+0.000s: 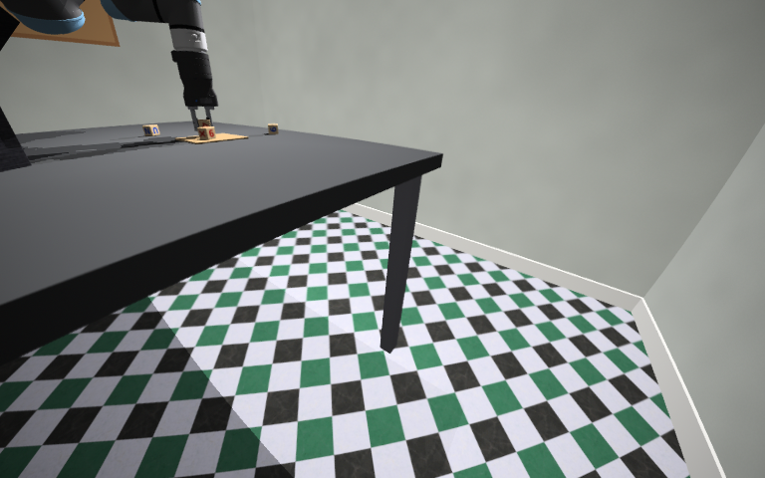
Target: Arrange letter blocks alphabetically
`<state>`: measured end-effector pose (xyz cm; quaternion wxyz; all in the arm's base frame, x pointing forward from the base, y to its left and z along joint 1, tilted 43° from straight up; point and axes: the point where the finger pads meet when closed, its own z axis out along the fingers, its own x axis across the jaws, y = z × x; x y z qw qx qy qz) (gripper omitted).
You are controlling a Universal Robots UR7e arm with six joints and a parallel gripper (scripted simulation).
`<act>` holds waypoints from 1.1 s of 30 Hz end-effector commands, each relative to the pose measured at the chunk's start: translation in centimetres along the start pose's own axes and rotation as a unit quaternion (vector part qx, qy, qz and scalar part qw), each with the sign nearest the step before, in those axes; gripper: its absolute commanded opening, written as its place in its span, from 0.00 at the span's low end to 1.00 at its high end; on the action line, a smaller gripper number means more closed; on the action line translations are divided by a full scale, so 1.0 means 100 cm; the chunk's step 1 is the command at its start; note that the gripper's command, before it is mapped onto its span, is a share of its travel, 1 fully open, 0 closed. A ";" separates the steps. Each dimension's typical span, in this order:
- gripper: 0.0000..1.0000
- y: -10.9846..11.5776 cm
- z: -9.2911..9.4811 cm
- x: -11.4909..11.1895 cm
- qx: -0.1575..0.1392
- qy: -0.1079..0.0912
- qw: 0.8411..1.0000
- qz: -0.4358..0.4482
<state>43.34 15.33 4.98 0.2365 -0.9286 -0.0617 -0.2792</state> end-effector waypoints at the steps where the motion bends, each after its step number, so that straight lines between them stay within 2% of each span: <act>1: 0.57 0.000 0.005 0.000 0.000 0.001 1.000 0.000; 33: 0.57 0.000 0.010 0.000 0.000 0.001 1.000 0.000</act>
